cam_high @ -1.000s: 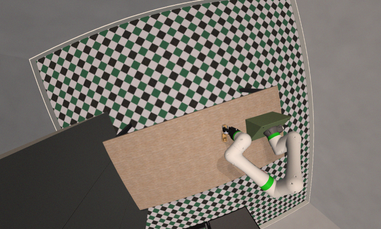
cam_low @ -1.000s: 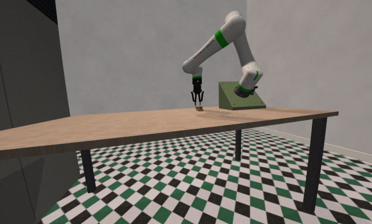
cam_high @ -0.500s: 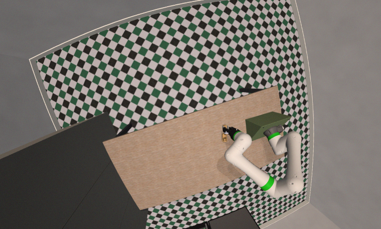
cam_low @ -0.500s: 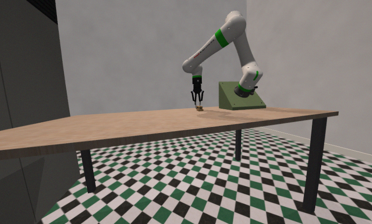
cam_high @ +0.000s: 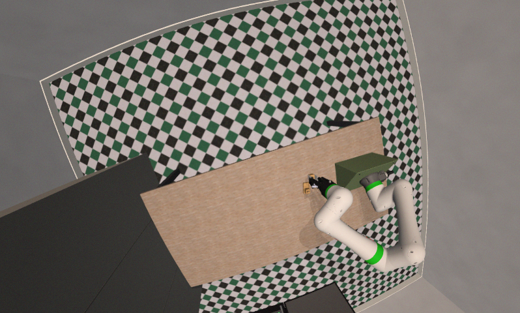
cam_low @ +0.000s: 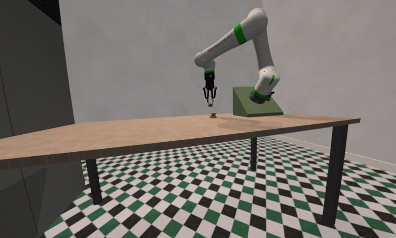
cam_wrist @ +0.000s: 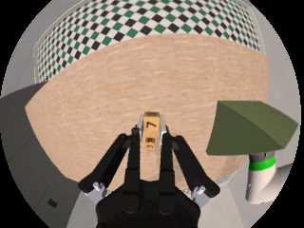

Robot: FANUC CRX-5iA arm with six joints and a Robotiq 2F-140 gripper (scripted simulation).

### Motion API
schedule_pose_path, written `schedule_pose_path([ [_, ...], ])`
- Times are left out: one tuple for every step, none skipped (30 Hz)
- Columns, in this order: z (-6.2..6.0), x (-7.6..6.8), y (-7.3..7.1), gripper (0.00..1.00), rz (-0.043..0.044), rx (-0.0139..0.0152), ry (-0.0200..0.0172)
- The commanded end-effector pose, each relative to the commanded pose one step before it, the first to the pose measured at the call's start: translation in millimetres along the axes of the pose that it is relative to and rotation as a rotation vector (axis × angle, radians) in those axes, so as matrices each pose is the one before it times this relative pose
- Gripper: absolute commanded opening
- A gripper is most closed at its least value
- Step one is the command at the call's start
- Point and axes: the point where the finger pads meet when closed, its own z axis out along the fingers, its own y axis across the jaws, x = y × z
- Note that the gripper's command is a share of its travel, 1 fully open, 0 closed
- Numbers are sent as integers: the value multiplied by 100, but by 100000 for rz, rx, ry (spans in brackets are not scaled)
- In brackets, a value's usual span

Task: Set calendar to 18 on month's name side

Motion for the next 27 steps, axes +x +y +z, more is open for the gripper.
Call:
schedule_pose_path([
  [-792, -20, -27, 17, -14, 24, -94],
  [-188, 0, 0, 17, 0, 0, 0],
  [-106, 0, 0, 17, 0, 0, 0],
  [-43, 0, 0, 17, 0, 0, 0],
  [-7, 0, 0, 17, 0, 0, 0],
  [0, 0, 0, 17, 0, 0, 0],
  [0, 0, 0, 17, 0, 0, 0],
  [0, 0, 0, 17, 0, 0, 0],
  [0, 0, 0, 17, 0, 0, 0],
  [0, 0, 0, 17, 0, 0, 0],
  [0, 0, 0, 17, 0, 0, 0],
  [-16, -106, -12, 17, 12, 3, 7],
  [-90, -599, -64, 17, 68, 14, 35],
  [-175, -1236, -106, 17, 133, 24, 55],
  [-222, -1733, -90, 17, 170, 21, 41],
  [0, 0, 0, 17, 0, 0, 0],
  [0, 0, 0, 17, 0, 0, 0],
  [-216, -1919, -20, 17, 166, 4, -2],
  [-169, -1733, 55, 17, 132, -16, -44],
  [-106, -1234, 81, 17, 84, -24, -55],
  [0, 0, 0, 17, 0, 0, 0],
  [-47, -599, 52, 17, 38, -16, -34],
  [-8, -106, 10, 17, 6, -3, -6],
  [0, 0, 0, 17, 0, 0, 0],
  [0, 0, 0, 17, 0, 0, 0],
  [0, 0, 0, 17, 0, 0, 0],
  [0, 0, 0, 17, 0, 0, 0],
])
